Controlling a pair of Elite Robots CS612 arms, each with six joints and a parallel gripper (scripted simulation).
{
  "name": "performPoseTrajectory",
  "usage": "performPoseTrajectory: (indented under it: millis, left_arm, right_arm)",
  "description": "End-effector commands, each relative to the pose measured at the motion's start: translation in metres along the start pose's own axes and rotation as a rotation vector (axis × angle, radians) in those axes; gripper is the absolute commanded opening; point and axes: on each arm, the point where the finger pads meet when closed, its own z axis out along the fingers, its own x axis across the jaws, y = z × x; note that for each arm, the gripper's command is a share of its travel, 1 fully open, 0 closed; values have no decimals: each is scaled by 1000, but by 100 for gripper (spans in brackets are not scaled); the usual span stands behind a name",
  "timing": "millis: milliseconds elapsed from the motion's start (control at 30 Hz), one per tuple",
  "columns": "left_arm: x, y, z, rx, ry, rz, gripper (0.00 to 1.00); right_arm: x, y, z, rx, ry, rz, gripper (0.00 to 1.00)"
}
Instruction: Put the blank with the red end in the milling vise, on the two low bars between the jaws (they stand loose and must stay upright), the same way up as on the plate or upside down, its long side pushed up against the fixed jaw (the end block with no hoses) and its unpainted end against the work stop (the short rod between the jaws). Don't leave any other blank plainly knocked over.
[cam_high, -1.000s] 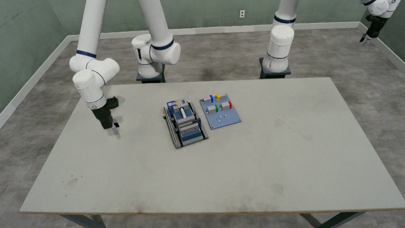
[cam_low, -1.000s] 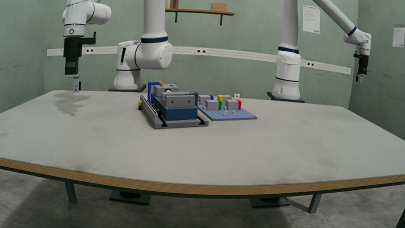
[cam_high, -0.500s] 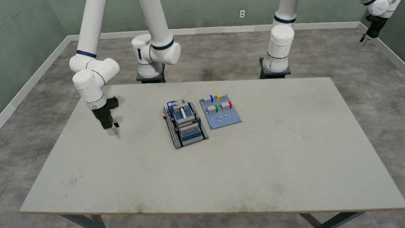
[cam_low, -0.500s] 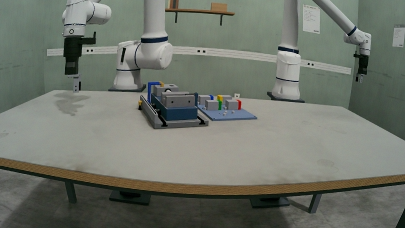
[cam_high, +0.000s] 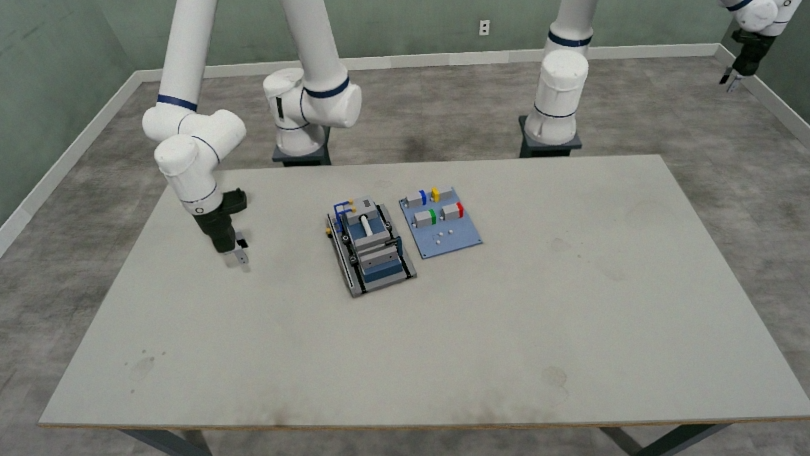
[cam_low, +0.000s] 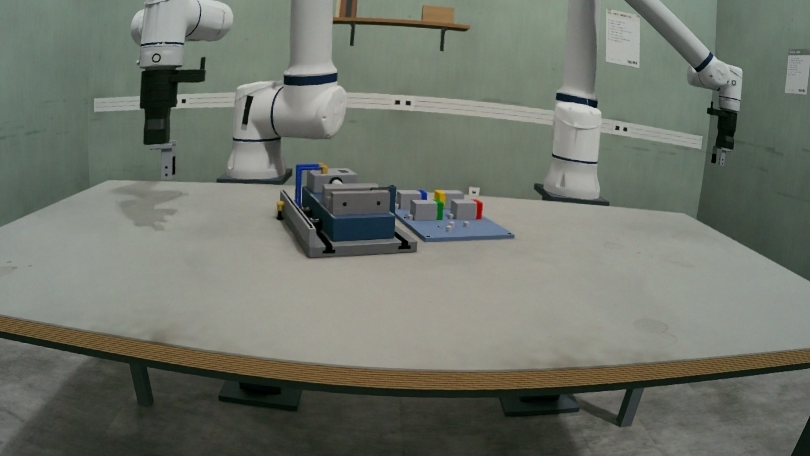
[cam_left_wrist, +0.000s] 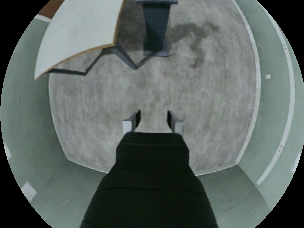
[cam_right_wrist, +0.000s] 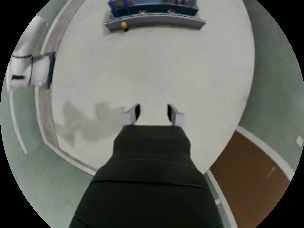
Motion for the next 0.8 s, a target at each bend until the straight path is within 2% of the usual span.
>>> performPoseTrajectory:
  millis: [0,767]
  left_arm:
    - [0,1,-1,-2,0,0,100]
    - [0,1,-1,-2,0,0,100]
  right_arm:
    - [-1,-13,-6,6,-20,-1,100]
    - [-8,-66,-24,8,-24,-1,100]
